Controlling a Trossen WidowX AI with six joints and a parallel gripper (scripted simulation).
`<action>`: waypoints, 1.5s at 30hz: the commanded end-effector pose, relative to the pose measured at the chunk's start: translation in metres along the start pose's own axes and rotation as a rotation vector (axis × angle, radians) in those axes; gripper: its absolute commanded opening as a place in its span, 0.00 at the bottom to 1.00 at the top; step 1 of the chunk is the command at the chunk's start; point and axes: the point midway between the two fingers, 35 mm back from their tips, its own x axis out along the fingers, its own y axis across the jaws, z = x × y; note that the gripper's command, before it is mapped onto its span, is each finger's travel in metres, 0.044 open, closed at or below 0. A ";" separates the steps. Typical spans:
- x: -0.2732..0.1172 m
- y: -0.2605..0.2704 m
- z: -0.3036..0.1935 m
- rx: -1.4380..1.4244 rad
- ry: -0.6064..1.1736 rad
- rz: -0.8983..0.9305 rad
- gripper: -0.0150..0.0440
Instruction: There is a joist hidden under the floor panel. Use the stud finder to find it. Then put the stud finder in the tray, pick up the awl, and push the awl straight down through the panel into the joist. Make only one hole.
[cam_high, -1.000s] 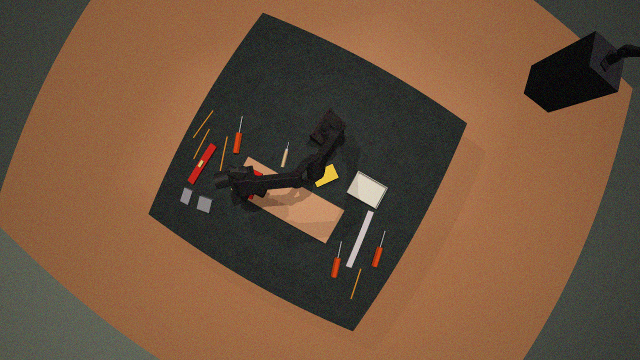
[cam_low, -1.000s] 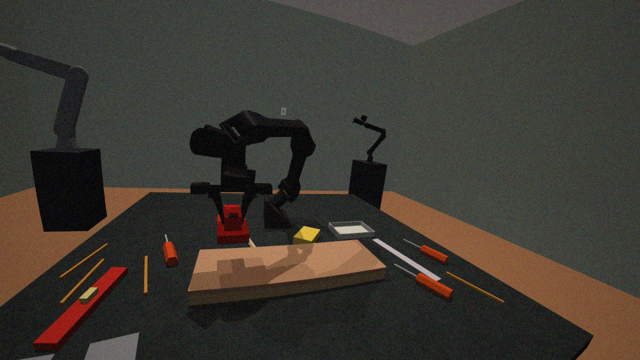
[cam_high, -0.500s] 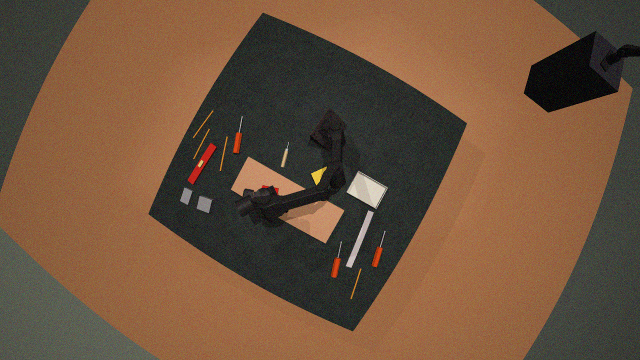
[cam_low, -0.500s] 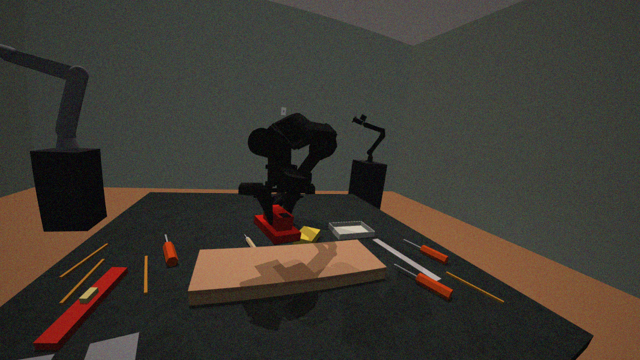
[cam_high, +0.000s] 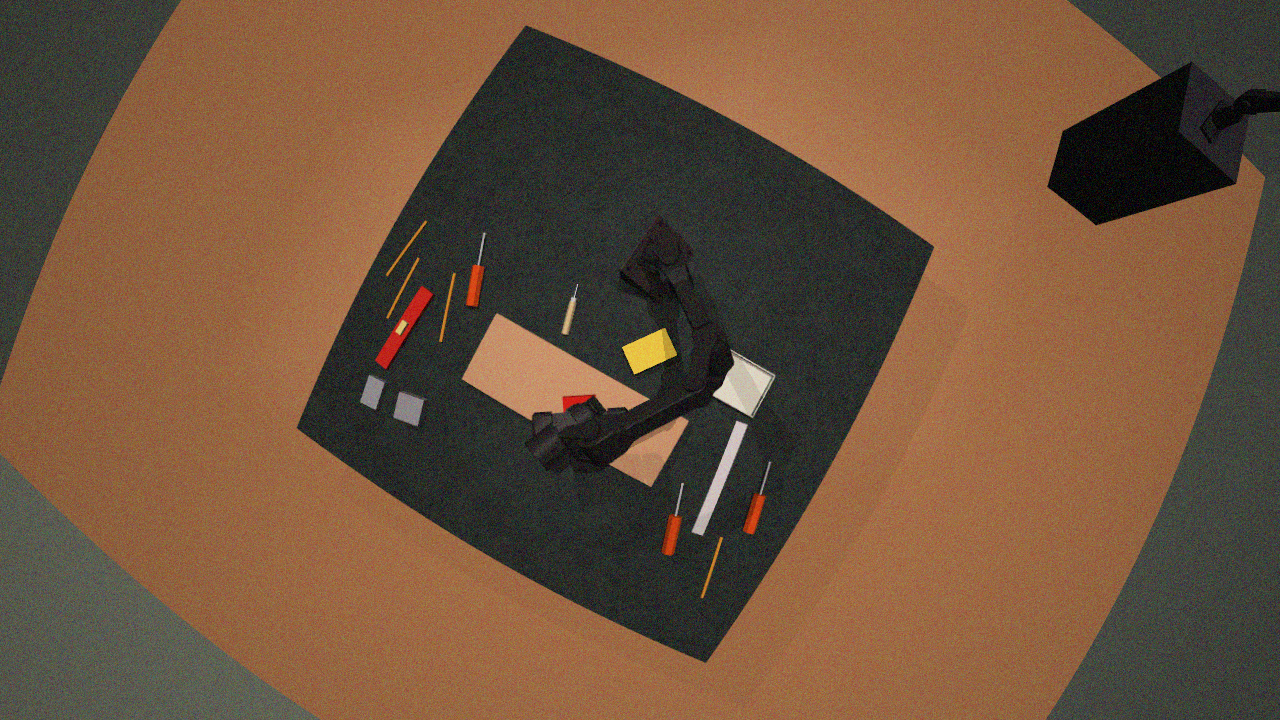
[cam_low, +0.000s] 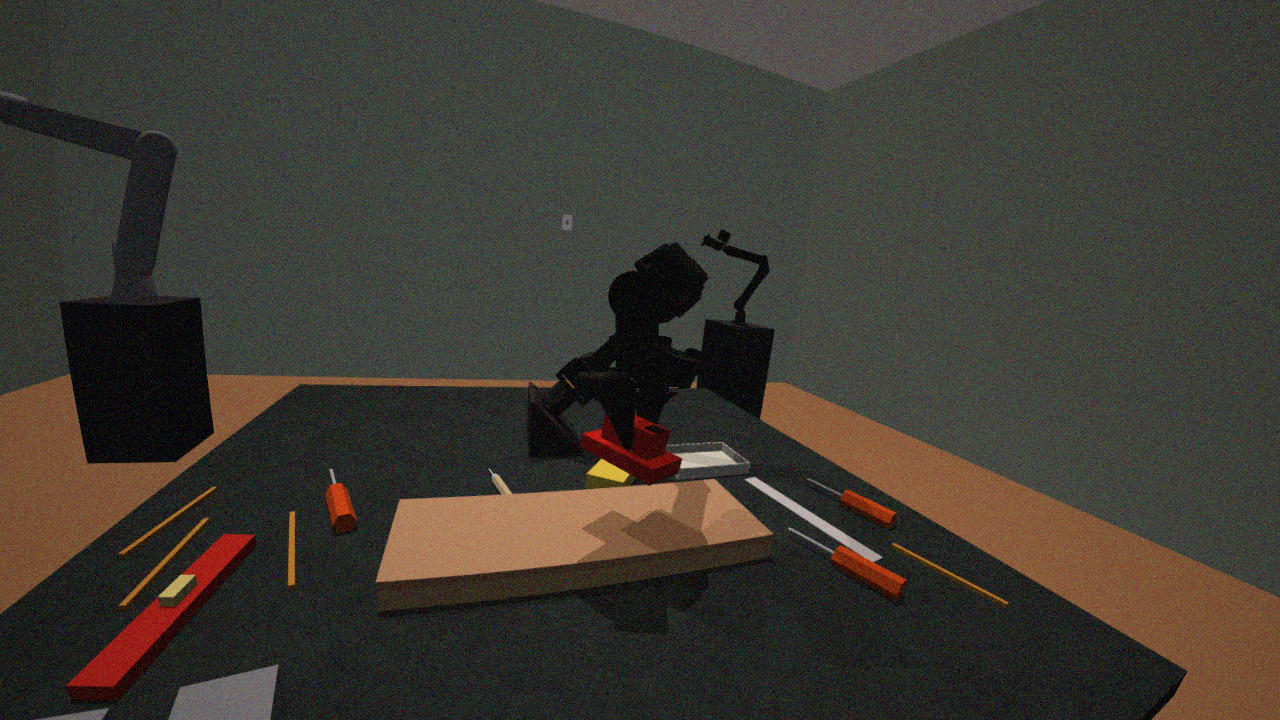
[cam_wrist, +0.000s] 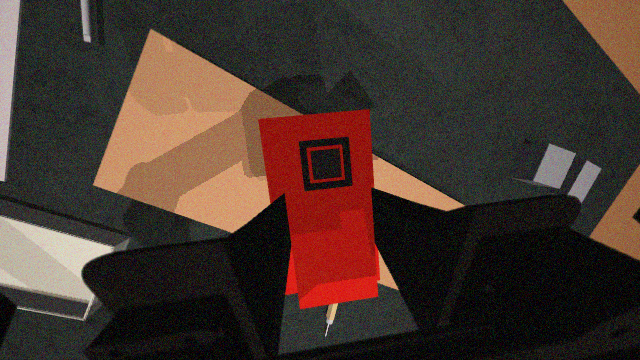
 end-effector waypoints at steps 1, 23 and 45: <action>0.000 0.024 0.008 -0.057 -0.006 0.011 0.25; 0.006 0.170 0.021 -0.406 -0.026 0.104 0.25; -0.001 0.296 -0.020 -0.747 -0.078 0.232 0.25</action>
